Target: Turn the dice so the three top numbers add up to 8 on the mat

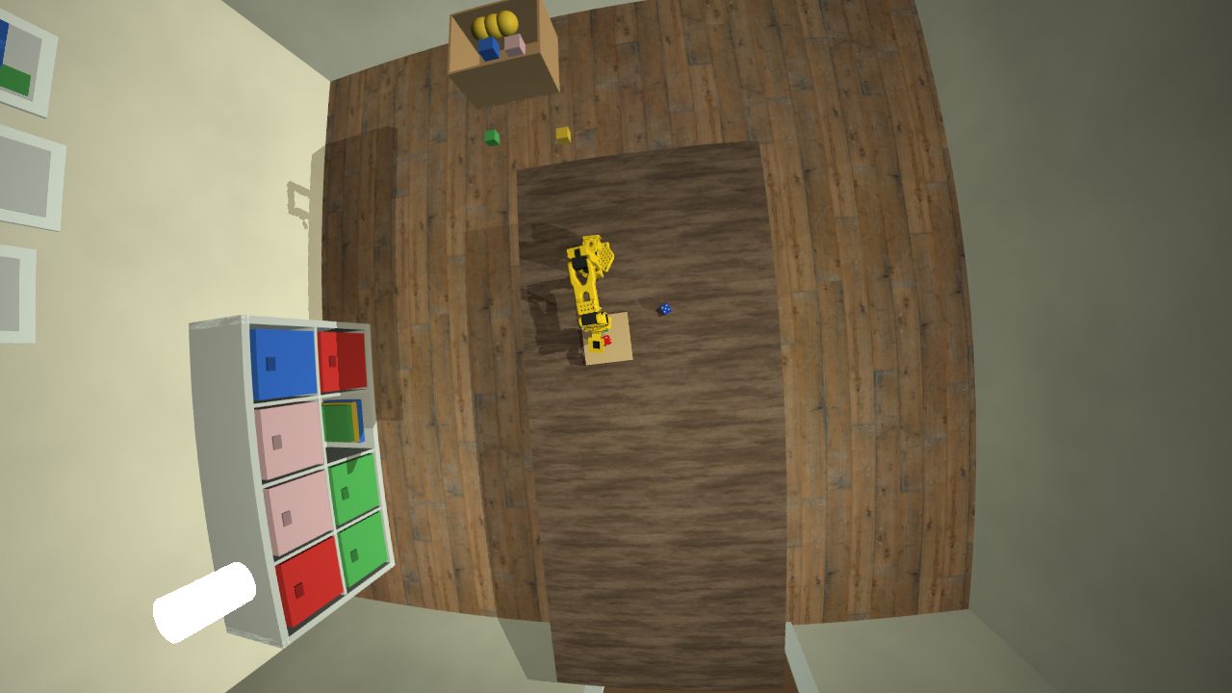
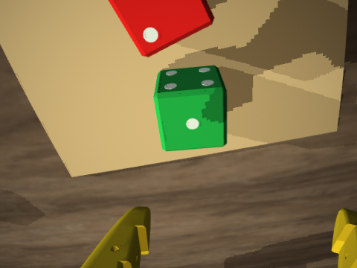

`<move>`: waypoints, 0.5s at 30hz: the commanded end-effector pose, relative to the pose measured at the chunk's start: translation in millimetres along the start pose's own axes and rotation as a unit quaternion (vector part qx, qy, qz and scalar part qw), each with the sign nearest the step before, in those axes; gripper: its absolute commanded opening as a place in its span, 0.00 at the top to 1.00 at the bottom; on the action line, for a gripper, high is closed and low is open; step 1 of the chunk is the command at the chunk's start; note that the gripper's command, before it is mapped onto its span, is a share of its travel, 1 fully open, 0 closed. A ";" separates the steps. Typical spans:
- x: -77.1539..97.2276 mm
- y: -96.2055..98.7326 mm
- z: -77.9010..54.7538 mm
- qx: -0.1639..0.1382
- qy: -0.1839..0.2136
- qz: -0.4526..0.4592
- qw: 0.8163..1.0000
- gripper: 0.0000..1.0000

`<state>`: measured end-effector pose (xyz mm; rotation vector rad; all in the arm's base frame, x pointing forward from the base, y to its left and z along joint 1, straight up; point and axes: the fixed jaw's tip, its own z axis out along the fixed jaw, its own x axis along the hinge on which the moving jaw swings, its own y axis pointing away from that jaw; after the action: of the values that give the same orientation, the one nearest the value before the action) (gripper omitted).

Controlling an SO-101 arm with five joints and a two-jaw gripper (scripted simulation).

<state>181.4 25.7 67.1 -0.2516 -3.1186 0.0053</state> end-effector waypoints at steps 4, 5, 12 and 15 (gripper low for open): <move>-6.4 13.4 -11.6 -0.010 -0.032 -0.022 0.999 0.67; -6.7 16.8 -11.7 -0.010 -0.032 -0.028 0.999 0.67; -6.7 42.1 -12.5 -0.013 -0.033 -0.069 0.997 0.67; -3.9 63.0 -12.5 -0.015 -0.034 -0.101 0.994 0.68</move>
<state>190.3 67.1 72.2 -0.0193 -3.1646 -0.0103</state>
